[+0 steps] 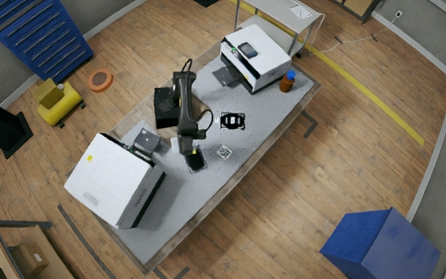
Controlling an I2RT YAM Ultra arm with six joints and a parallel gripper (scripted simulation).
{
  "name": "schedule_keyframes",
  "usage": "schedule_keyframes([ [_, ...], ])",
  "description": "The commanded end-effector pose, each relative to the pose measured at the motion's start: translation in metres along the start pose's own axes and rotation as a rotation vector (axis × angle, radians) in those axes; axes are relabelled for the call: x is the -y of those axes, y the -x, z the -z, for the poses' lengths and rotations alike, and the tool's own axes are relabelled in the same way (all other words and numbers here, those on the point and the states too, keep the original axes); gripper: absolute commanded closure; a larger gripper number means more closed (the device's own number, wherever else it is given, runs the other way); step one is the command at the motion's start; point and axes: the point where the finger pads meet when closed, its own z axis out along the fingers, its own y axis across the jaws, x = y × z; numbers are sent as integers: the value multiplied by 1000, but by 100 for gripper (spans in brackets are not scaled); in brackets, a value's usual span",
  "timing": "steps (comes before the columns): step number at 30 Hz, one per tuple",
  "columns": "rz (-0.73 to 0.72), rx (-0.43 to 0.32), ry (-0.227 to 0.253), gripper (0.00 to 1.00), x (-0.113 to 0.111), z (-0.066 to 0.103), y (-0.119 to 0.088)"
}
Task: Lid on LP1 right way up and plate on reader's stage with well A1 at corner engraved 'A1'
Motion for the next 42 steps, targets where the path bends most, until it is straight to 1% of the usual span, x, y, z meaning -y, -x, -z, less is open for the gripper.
schedule_keyframes([
  [1, -20, 19, 27, 14, -6, -4, -11],
  [2, -33, 23, 36, 14, -8, -6, -13],
  [4, -57, 28, 37, 14, -9, -6, -18],
  [6, -57, 28, 37, 14, -9, -6, -18],
  [7, -68, 24, -21, 14, 1, 9, -21],
  [9, -98, 29, -11, 14, 1, 6, -27],
  [11, -84, 30, -4, 14, 0, 4, -33],
  [12, -83, 29, -10, 14, 0, 5, -35],
  [17, -154, 44, 4, 14, -4, 2, -48],
  [19, -178, 49, 4, 14, -5, 2, -54],
  [21, -161, 46, -12, 14, -6, 7, -58],
  [23, -161, 46, -12, 14, -6, 7, -58],
  [29, -248, 69, 23, 14, -15, -3, -73],
  [33, -242, 68, 6, 14, -18, 2, -83],
  [38, -311, 89, 36, 14, -27, -6, -94],
  [40, -311, 89, 36, 14, -27, -6, -94],
  [41, -325, 87, 17, 14, -27, -1, -96],
  [42, -335, 90, 14, 14, -27, 0, -100],
])
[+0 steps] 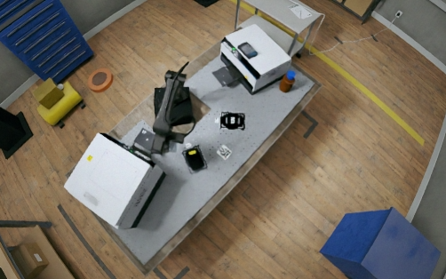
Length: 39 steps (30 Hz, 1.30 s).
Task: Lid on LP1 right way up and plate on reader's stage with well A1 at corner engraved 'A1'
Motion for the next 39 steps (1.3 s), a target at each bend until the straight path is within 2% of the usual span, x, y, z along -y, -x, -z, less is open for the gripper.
schedule_keyframes([
  [1, -23, 22, -1, 14, -2, 3, -8],
  [7, -76, 38, 24, 14, -8, -3, -24],
  [11, -102, 44, -2, 14, -3, 3, -35],
  [15, -114, 49, 8, 14, -6, 0, -40],
  [16, -125, 48, -12, 14, -7, 7, -42],
  [20, -186, 66, 15, 14, -13, 0, -52],
  [26, -202, 72, -6, 14, -14, 5, -67],
  [32, -262, 92, 19, 14, -21, -2, -77],
  [33, -267, 87, -16, 14, -12, 6, -83],
  [37, -276, 89, -33, 14, -16, 11, -92],
  [39, -308, 101, -18, 14, -21, 6, -96],
])
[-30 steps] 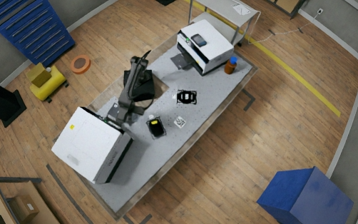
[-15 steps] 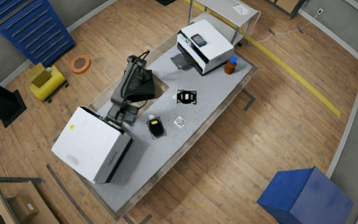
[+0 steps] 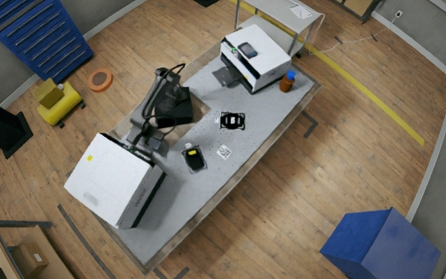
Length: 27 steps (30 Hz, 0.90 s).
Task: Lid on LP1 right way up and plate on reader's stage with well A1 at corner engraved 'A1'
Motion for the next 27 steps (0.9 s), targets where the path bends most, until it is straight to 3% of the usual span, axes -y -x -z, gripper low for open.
schedule_keyframes([
  [1, -53, 29, -2, 14, -1, 4, -11],
  [7, -76, 37, -17, 14, -2, 9, -26],
  [15, -177, 66, 16, 14, -10, -1, -42],
  [21, -156, 51, -15, 14, -6, 8, -60],
  [27, -138, 49, -28, 14, -6, 12, -56],
])
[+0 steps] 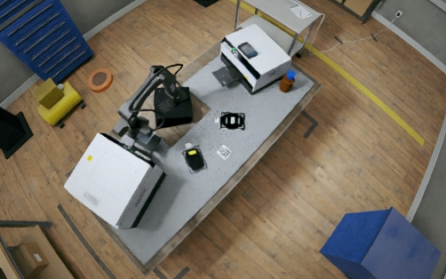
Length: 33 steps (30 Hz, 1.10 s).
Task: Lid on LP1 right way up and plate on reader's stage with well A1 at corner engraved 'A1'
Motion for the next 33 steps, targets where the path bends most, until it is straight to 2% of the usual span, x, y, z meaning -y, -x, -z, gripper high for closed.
schedule_keyframes([
  [1, 20, 3, -15, 14, 2, 8, 3],
  [28, 33, 4, -19, 14, 4, 9, 6],
  [30, 29, 7, -1, 14, -1, -5, 6],
  [33, 21, 9, -1, 14, -1, -8, 4],
])
